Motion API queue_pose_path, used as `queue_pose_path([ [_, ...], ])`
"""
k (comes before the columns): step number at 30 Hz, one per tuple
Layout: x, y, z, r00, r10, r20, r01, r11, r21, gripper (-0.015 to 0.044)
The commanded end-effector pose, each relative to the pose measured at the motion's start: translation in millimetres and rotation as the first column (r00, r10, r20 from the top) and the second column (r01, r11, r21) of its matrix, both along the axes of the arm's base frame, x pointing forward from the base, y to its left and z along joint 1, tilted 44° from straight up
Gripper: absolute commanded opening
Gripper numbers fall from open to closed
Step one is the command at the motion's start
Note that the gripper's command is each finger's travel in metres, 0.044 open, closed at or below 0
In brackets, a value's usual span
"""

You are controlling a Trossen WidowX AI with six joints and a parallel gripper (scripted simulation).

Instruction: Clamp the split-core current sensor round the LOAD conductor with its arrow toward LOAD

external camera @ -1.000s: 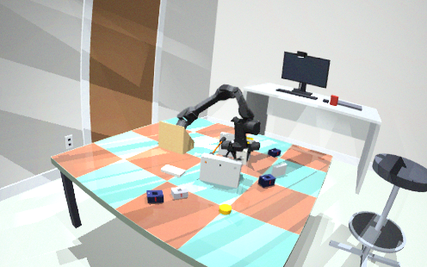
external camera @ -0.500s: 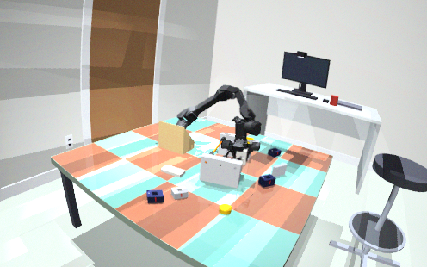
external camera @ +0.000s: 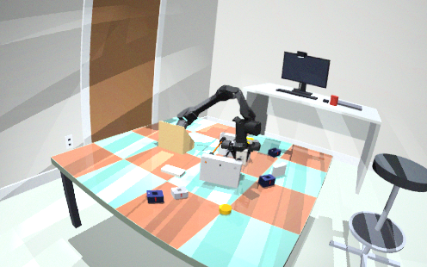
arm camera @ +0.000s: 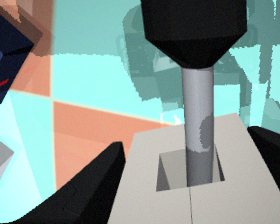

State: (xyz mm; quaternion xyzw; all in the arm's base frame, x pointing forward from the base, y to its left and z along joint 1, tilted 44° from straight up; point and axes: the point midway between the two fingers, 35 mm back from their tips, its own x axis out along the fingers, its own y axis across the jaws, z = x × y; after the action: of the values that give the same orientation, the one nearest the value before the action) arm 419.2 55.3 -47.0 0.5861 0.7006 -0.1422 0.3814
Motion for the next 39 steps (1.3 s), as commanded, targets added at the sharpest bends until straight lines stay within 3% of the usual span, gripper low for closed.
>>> queue_pose_path([
  [1,-0.5,0.1,0.1,1.0,0.0,-0.003,0.0,1.0,0.001,0.0236],
  [3,-0.5,0.1,0.1,1.0,0.0,-0.003,0.0,1.0,0.001,0.0273],
  [35,-0.5,0.1,0.1,1.0,0.0,-0.003,0.0,1.0,0.001,0.0273],
  [39,-0.5,0.1,0.1,1.0,0.0,-0.003,0.0,1.0,0.001,0.0378],
])
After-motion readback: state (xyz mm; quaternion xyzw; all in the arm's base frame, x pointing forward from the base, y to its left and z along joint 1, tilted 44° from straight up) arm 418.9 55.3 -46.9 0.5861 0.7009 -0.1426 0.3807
